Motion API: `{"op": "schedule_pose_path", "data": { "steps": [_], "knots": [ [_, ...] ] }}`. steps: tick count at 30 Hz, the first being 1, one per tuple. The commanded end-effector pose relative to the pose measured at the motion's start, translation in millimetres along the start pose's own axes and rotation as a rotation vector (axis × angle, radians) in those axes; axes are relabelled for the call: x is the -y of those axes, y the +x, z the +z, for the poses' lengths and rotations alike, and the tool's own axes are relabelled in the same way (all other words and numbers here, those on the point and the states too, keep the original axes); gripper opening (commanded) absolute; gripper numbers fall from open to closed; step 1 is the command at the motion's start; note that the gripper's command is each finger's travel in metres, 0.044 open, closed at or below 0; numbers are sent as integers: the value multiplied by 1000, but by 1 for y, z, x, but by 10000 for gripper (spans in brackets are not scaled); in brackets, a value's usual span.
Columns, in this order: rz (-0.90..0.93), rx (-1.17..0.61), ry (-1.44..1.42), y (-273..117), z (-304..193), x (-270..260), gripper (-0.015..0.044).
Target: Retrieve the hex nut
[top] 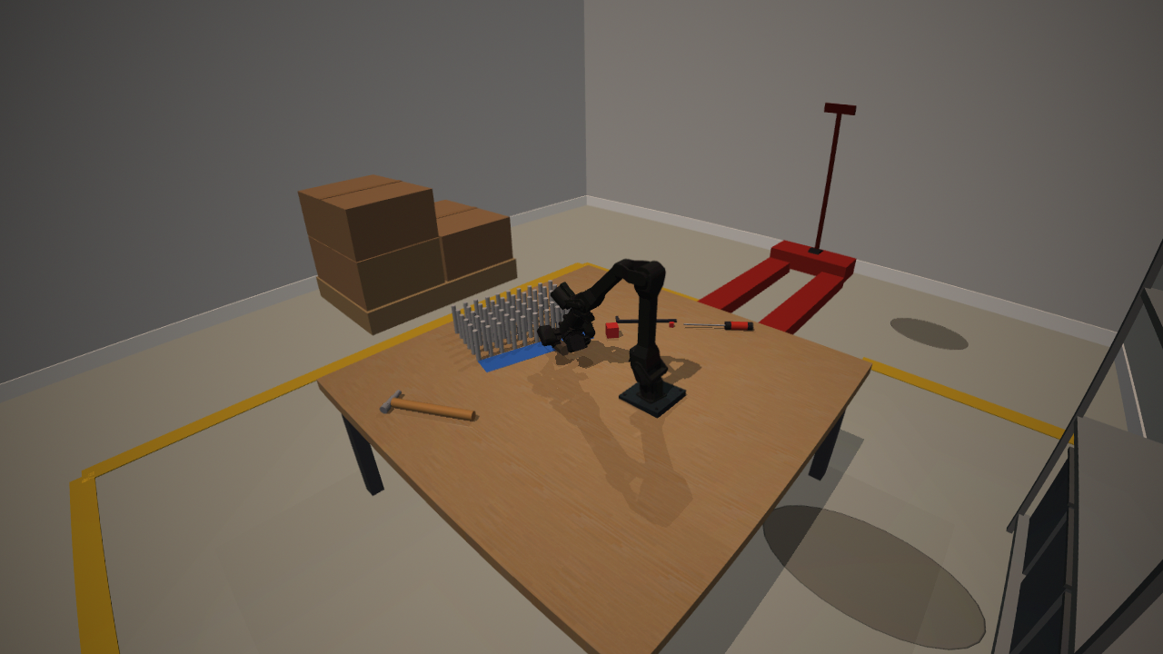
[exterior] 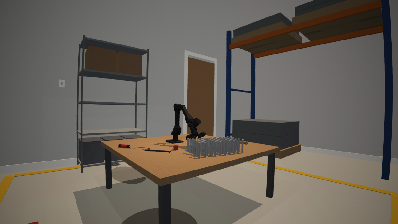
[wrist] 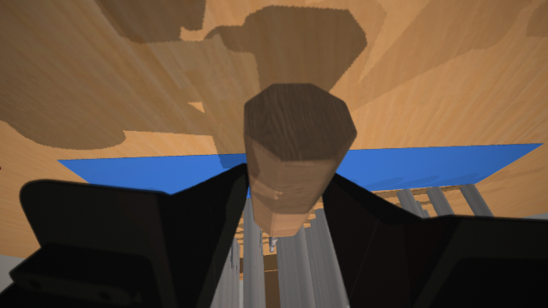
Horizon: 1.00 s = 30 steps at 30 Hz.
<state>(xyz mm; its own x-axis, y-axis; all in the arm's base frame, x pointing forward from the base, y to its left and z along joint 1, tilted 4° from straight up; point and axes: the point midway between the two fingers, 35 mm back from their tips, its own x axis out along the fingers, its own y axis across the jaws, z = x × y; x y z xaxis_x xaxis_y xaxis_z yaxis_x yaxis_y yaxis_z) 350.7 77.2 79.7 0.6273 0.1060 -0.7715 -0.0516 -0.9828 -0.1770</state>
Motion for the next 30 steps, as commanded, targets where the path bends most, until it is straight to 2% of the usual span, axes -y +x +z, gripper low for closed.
{"op": "schedule_pose_path", "data": {
  "steps": [1, 30],
  "knots": [
    [-6, -10, -3, 1, -6, 2, 0],
    [-6, -13, -3, 12, -23, 1, 0]
  ]
}}
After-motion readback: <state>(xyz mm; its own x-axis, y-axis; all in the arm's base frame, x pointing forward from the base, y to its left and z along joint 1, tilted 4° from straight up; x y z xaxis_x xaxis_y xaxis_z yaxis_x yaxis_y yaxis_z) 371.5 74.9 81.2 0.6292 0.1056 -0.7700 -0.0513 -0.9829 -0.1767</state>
